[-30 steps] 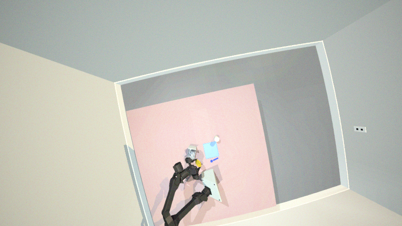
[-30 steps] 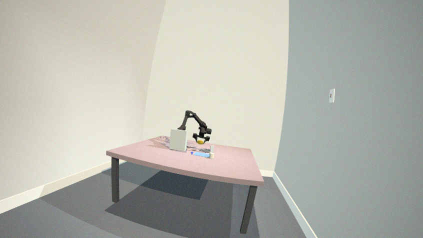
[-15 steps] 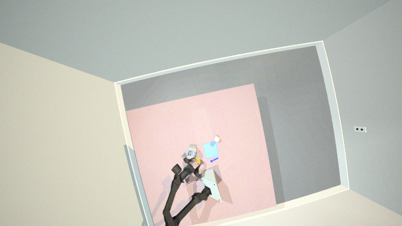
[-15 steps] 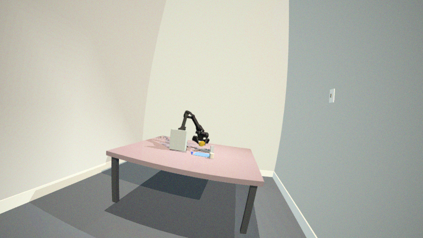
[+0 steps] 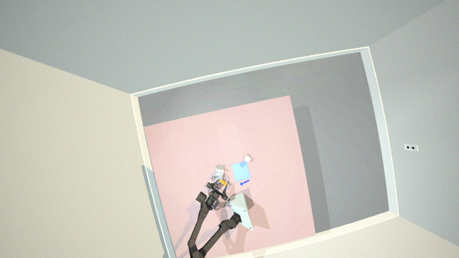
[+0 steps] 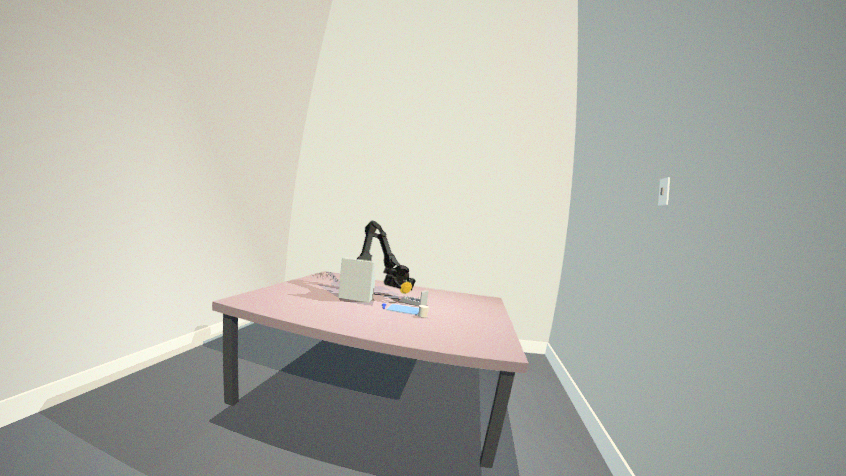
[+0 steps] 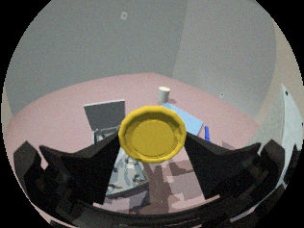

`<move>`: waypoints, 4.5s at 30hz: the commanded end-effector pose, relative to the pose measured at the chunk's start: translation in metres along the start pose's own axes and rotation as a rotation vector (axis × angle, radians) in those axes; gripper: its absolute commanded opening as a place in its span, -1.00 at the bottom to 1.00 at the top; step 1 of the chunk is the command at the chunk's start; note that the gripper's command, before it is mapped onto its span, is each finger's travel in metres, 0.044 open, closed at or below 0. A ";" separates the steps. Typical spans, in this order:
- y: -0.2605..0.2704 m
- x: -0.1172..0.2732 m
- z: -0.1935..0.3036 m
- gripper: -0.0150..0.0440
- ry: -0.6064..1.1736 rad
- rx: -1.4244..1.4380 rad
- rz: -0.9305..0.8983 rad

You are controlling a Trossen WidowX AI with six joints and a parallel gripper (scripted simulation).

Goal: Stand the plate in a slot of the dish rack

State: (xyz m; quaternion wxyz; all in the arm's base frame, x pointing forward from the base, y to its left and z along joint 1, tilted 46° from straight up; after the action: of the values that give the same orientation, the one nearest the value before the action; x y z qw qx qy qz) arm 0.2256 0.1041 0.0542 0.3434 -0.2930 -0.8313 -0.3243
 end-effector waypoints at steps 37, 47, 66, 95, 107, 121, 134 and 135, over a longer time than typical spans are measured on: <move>-0.011 0.045 0.027 -0.49 -0.349 -0.038 -0.419; -0.003 0.032 0.038 -0.49 -0.346 -0.034 -0.416; 0.007 0.011 0.039 -0.49 -0.343 -0.032 -0.416; 0.012 0.000 0.049 -0.22 -0.332 -0.024 -0.414; 0.012 0.000 0.049 0.84 -0.332 -0.024 -0.414; 0.014 0.006 0.030 0.86 -0.328 -0.030 -0.408; 0.003 0.034 -0.059 0.86 -0.355 -0.042 -0.425; 0.003 0.034 -0.059 0.86 -0.355 -0.042 -0.425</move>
State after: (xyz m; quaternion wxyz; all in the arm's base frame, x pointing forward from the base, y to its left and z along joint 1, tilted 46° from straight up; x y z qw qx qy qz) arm 0.2320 0.0832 0.1064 0.1106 -0.1736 -0.9111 -0.3571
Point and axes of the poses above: the point midway between the two fingers, 35 mm back from their tips, its own x axis back along the fingers, its own y axis across the jaws, z = x × y, the point moved 5 cm from there along x, back along the fingers, and after that the axes turned 4 degrees about x, right-handed, at the moved point
